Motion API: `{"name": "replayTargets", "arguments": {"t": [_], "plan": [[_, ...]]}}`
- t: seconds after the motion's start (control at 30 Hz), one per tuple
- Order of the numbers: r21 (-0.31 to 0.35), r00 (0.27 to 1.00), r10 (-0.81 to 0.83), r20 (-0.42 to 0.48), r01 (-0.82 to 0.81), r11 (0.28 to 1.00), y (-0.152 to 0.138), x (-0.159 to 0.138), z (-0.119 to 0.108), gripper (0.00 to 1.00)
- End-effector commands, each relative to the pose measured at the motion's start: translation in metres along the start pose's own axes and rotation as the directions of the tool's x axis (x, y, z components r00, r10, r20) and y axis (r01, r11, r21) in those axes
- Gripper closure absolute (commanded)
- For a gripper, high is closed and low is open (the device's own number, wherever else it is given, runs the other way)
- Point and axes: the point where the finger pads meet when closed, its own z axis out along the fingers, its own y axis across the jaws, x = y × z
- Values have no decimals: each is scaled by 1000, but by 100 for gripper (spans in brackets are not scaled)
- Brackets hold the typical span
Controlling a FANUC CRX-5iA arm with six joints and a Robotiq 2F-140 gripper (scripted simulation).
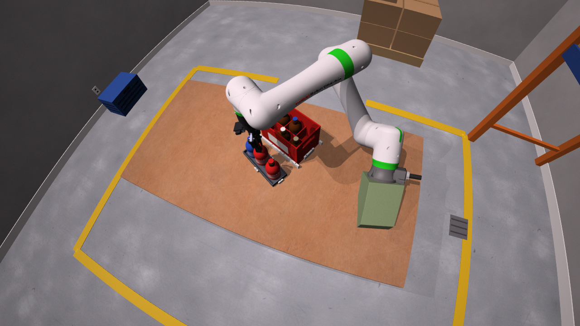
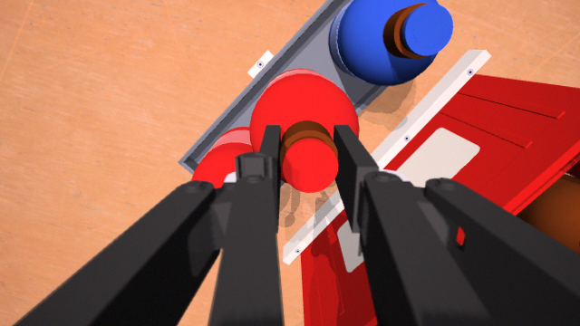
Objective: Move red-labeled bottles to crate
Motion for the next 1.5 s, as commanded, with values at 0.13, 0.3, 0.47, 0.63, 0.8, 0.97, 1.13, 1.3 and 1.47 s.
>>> {"name": "replayTargets", "arguments": {"t": [0.13,0.3,0.47,0.63,0.8,0.97,1.13,1.3,1.47], "plan": [[0,1000,0,-2,0,1000,0,0,-9,90],[0,1000,0,-2,0,1000,0,0,-14,90],[0,1000,0,-2,0,1000,0,0,-18,90],[0,1000,0,-2,0,1000,0,0,-24,90],[0,1000,0,-2,0,1000,0,0,-30,90],[0,1000,0,-2,0,1000,0,0,-37,90],[0,1000,0,-2,0,1000,0,0,-41,90],[0,1000,0,-2,0,1000,0,0,-47,90],[0,1000,0,-2,0,1000,0,0,-53,90]]}}
